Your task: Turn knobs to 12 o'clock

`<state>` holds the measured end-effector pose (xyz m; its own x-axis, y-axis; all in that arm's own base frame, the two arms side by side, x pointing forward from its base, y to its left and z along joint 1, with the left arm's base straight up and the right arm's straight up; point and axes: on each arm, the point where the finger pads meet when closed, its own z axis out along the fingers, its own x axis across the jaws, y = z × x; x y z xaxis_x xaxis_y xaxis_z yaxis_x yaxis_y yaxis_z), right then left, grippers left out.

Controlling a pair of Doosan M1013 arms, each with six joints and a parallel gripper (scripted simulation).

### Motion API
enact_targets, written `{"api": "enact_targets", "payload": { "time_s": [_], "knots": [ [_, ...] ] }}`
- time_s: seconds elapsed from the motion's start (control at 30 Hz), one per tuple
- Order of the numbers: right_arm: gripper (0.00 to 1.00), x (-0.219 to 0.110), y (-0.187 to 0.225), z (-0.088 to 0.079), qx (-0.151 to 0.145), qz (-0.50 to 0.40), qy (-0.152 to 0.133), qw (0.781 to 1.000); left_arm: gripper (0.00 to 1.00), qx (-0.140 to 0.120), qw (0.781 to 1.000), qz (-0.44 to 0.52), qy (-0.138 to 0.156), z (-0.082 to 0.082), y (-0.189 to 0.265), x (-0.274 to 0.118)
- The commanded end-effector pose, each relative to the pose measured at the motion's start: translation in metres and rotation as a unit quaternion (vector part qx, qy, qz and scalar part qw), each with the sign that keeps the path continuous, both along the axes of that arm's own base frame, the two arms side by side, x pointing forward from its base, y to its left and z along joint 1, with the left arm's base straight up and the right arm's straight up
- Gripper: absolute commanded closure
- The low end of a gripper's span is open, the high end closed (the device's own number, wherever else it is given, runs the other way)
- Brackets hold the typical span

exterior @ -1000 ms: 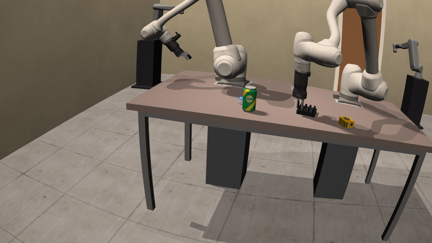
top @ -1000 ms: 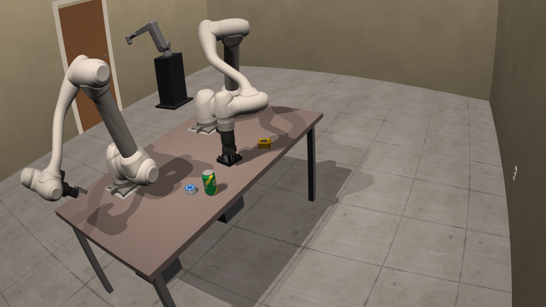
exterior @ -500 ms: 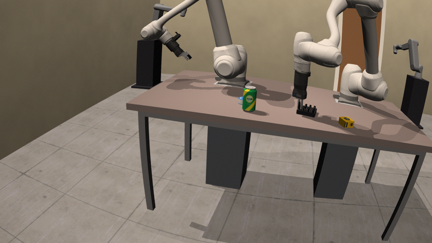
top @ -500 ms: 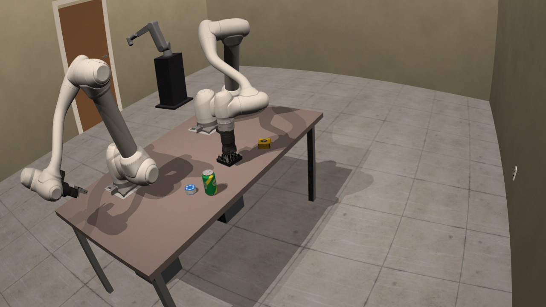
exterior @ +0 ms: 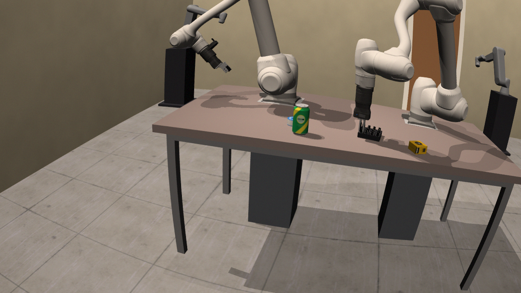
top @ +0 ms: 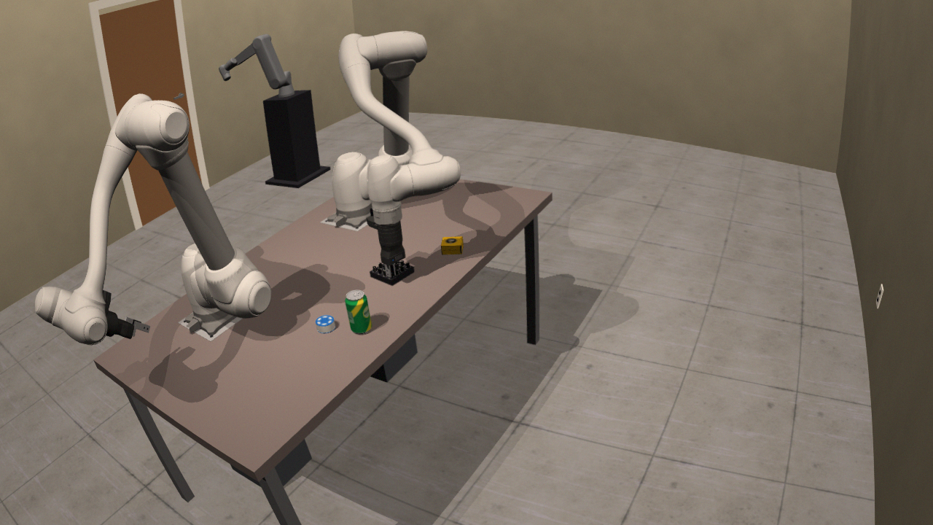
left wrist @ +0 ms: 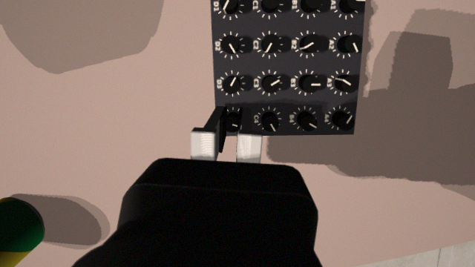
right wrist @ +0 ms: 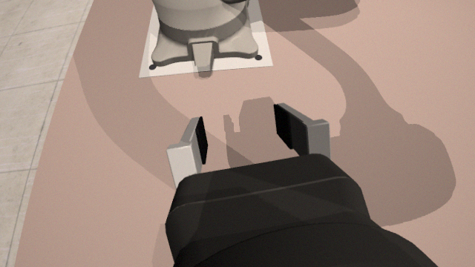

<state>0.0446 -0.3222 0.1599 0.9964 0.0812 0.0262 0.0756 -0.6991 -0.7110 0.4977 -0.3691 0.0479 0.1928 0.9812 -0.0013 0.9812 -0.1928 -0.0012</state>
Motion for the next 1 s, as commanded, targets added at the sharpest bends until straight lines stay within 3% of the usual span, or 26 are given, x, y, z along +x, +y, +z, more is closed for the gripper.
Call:
{"api": "enact_targets", "payload": {
  "time_s": [0.0,0.3,0.67,0.7,0.97],
  "knots": [
    [0.0,0.0012,0.0006,-0.0012,-0.003,-0.002,-0.006,1.0,0.7,0.001,0.999,0.038,-0.002,-0.0006,0.0023,0.0001],
    [0.0,0.0012,0.0006,-0.0012,-0.003,-0.002,-0.006,1.0,0.7,0.001,0.991,0.133,-0.002,-0.0006,0.0023,-0.0001],
    [0.0,0.0012,0.0006,-0.0012,-0.003,-0.002,-0.006,1.0,0.7,0.0,0.989,0.145,-0.002,-0.0004,0.0012,0.0002],
    [0.0,0.0012,0.0006,-0.0012,-0.003,-0.002,-0.006,1.0,0.54,0.0,0.989,0.145,-0.002,-0.0004,0.0012,0.0002],
    [0.0,0.0012,0.0006,-0.0012,-0.003,-0.002,-0.006,1.0,0.54,0.0,0.989,0.145,-0.002,-0.0003,0.0011,0.0004]
  ]
}}
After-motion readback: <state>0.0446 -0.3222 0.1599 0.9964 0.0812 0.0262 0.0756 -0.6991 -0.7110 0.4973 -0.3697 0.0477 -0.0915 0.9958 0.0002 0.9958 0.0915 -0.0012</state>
